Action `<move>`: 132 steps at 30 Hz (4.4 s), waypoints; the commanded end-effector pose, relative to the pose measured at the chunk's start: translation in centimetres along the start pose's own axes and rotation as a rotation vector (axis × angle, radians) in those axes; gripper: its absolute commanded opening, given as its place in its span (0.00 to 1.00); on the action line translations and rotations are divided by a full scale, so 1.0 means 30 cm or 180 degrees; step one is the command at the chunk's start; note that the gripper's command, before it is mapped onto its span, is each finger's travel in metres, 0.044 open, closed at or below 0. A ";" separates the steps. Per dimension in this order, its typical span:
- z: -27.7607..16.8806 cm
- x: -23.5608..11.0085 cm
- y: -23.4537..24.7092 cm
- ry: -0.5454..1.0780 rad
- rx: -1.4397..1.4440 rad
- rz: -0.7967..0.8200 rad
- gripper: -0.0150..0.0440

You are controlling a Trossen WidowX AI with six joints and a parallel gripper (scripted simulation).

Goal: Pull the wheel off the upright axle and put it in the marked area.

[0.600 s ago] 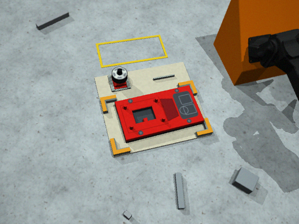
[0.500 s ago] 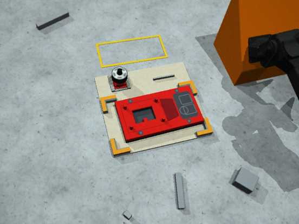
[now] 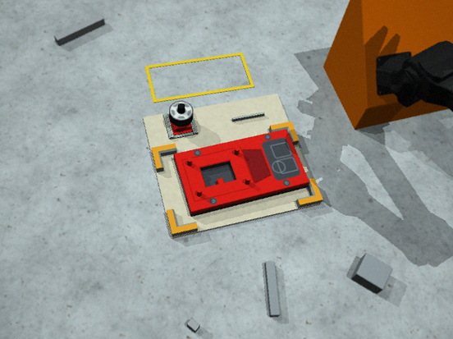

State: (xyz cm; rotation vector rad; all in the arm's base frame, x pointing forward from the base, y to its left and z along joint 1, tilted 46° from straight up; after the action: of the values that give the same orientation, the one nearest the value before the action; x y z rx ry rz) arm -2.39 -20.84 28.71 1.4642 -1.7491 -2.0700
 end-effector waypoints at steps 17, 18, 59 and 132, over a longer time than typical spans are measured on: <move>-0.498 -0.086 -0.569 0.1597 -0.3705 -0.1936 0.76; -0.514 -0.099 -0.608 0.1706 -0.3885 -0.2046 0.76; -0.446 -0.425 -1.505 0.4629 -0.6509 -0.4650 0.76; -0.353 -0.422 -1.629 0.4617 -0.6549 -0.4663 0.25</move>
State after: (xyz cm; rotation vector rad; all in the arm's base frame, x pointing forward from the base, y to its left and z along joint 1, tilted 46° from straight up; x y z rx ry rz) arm 36.18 -3.23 -1.79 1.7265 1.7747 -0.6733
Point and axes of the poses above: the point midway between the two fingers, 35 mm back from their tips, its own x axis out along the fingers, its own y axis across the jaws, z = x × y, the point moved 3 cm from there along -x, back along the fingers, and after that the axes turned 3 degrees about -x, right-handed, at the moved point
